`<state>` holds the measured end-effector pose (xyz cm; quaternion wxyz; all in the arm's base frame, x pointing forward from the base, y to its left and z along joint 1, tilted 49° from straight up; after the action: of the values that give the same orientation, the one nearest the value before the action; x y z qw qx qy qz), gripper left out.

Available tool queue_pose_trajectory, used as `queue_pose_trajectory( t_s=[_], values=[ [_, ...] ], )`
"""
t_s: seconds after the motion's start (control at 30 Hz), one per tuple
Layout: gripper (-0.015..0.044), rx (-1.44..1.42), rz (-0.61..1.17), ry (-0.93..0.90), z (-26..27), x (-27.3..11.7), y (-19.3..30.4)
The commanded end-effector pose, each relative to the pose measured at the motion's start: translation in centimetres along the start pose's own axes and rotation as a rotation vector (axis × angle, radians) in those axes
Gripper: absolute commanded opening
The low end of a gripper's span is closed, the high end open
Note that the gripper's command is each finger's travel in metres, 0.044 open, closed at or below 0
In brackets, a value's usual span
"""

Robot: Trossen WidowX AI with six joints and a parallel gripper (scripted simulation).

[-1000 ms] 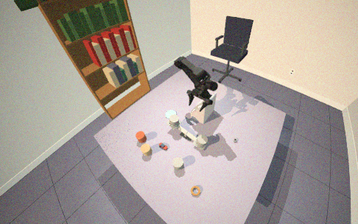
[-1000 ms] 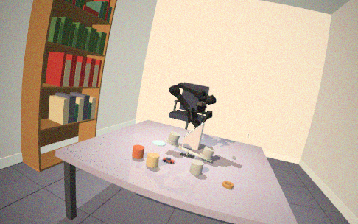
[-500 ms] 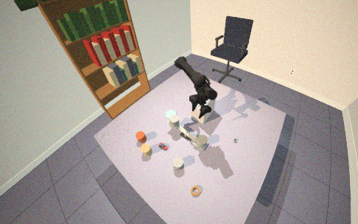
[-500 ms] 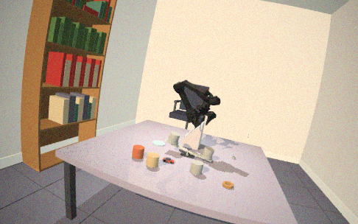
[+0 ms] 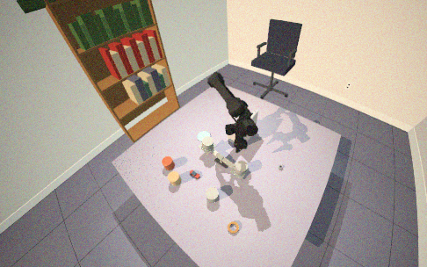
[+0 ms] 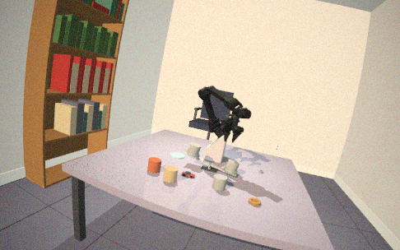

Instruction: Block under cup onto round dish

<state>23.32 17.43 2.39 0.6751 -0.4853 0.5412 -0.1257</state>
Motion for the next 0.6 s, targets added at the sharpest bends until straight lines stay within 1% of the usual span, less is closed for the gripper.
queue_pose_trajectory(
  t_s=[0.0,0.47,0.57],
  values=[
    [0.044,0.126,0.022,0.067,1.3,1.6,1.0],
    [0.044,0.561,0.047,0.271,5.0,7.3,3.7],
    [0.044,0.607,0.046,0.294,5.3,8.0,4.0]
  ],
)
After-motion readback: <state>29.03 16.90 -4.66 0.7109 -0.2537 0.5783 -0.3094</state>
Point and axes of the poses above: the point midway between the two fingers, 35 mm back from their tips, its own x axis out along the fingers, its own z axis across the jaws, y = z × x, the point moved 6 cm from there along -x, back along the fingers, and after that the axes turned 14 degrees about x, right-handed, at the moved point
